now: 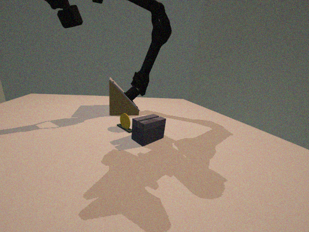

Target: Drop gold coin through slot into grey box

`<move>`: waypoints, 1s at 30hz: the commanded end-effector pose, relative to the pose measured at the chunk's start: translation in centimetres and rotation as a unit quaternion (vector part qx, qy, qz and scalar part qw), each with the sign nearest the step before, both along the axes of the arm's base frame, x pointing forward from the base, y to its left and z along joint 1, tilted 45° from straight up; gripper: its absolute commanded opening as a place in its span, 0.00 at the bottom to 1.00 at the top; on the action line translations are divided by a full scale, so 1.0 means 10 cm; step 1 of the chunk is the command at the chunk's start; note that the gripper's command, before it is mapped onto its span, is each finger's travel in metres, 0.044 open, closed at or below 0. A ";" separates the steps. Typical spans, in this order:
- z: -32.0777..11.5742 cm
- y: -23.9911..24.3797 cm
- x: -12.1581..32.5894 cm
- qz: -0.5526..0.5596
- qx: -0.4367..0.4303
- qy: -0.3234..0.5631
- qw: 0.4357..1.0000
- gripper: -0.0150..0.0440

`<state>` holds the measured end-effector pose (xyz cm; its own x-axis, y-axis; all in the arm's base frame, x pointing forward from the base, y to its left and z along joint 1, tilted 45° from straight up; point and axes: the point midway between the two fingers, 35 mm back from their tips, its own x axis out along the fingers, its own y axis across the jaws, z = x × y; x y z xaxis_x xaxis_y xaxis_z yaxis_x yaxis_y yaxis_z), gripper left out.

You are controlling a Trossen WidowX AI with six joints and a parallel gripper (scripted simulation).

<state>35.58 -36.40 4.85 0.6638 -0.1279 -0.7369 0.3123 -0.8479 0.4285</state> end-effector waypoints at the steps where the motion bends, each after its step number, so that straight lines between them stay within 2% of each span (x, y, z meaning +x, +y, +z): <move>1: -0.22 0.59 -0.08 0.247 -0.088 0.064 0.963 0.53; 7: -0.35 1.15 -0.24 0.491 -0.167 0.076 0.851 0.53; 15: -0.41 1.70 -0.46 0.702 -0.229 0.029 0.673 0.53; 23: -0.38 2.22 -0.74 0.847 -0.276 -0.076 0.447 0.53; 30: -0.28 2.65 -1.01 0.899 -0.310 -0.205 0.232 0.53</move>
<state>29.19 -15.99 1.11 0.2278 0.4692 -0.8532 0.3419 0.7819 0.5213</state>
